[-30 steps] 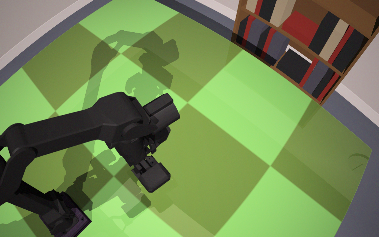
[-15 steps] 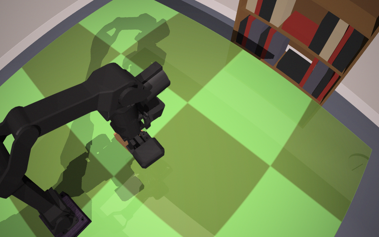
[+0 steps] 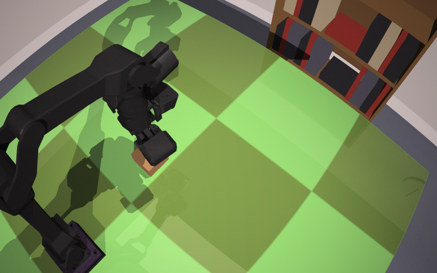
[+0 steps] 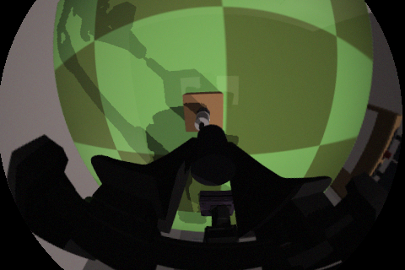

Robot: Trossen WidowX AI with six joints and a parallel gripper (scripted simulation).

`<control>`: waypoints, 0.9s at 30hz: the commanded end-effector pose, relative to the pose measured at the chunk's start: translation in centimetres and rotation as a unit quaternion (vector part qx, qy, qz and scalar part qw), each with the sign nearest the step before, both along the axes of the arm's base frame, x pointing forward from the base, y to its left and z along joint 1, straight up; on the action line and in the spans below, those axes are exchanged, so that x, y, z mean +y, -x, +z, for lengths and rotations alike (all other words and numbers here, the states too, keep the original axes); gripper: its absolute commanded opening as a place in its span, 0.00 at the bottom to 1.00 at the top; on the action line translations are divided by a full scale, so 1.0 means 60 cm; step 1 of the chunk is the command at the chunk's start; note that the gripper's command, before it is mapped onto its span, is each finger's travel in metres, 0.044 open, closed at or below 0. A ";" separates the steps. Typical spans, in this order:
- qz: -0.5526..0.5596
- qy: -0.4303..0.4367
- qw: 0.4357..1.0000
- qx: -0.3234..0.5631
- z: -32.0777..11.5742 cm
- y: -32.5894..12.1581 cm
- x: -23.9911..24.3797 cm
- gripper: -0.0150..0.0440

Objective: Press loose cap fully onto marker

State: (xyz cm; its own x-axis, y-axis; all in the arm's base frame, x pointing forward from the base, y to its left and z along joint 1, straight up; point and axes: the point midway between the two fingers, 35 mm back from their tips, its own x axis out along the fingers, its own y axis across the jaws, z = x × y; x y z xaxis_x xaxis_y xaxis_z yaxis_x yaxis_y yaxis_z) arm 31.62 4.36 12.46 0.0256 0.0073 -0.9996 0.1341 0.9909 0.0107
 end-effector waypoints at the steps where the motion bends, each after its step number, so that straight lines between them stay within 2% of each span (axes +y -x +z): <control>1: -0.002 0.001 1.000 -0.002 0.008 -0.006 0.018 0.25; 27: -0.002 0.001 1.000 -0.002 -0.043 -0.010 0.020 0.25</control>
